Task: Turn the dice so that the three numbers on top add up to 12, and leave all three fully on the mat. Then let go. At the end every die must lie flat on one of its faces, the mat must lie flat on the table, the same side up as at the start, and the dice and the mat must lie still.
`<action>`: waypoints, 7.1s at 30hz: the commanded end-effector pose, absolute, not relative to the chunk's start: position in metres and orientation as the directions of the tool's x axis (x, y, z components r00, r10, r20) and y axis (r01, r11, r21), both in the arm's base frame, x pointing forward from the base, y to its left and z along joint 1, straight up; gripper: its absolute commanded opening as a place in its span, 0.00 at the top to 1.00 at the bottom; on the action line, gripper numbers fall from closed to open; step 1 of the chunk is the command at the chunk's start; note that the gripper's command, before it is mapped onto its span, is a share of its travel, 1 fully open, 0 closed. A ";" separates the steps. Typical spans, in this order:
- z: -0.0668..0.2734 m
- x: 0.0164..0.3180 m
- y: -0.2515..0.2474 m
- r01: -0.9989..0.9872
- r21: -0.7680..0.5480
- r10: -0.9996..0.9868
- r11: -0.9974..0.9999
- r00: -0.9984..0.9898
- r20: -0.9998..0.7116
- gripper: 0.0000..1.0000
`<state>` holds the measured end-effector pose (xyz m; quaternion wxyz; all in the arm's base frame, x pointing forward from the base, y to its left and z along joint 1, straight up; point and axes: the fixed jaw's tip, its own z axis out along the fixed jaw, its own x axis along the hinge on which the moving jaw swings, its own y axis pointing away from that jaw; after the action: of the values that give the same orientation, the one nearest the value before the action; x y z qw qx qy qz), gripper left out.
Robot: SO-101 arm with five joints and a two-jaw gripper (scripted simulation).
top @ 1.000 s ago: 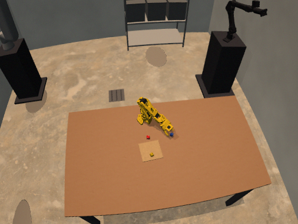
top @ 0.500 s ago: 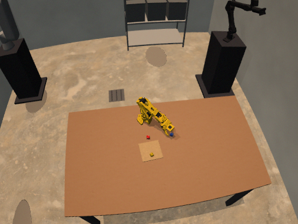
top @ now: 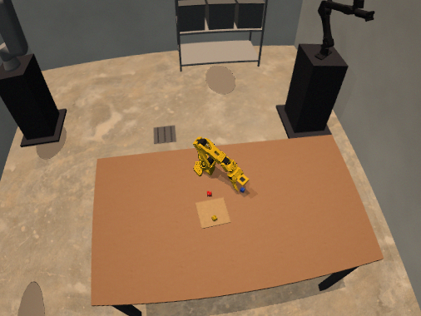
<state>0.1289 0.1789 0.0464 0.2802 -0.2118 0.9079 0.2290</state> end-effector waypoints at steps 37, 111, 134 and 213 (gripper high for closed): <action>0.049 0.127 0.179 -0.655 0.027 -0.651 0.755 -0.754 -0.087 0.72; 0.003 0.127 0.179 -0.704 -0.011 -0.701 0.710 -0.709 0.080 0.72; 0.003 0.130 0.176 -0.704 -0.010 -0.701 0.710 -0.709 0.080 0.79; 0.054 0.137 0.171 -0.704 -0.006 -0.701 0.711 -0.709 0.080 1.00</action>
<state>0.1316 0.1657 0.0400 -0.0670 -0.3769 0.9232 -0.0352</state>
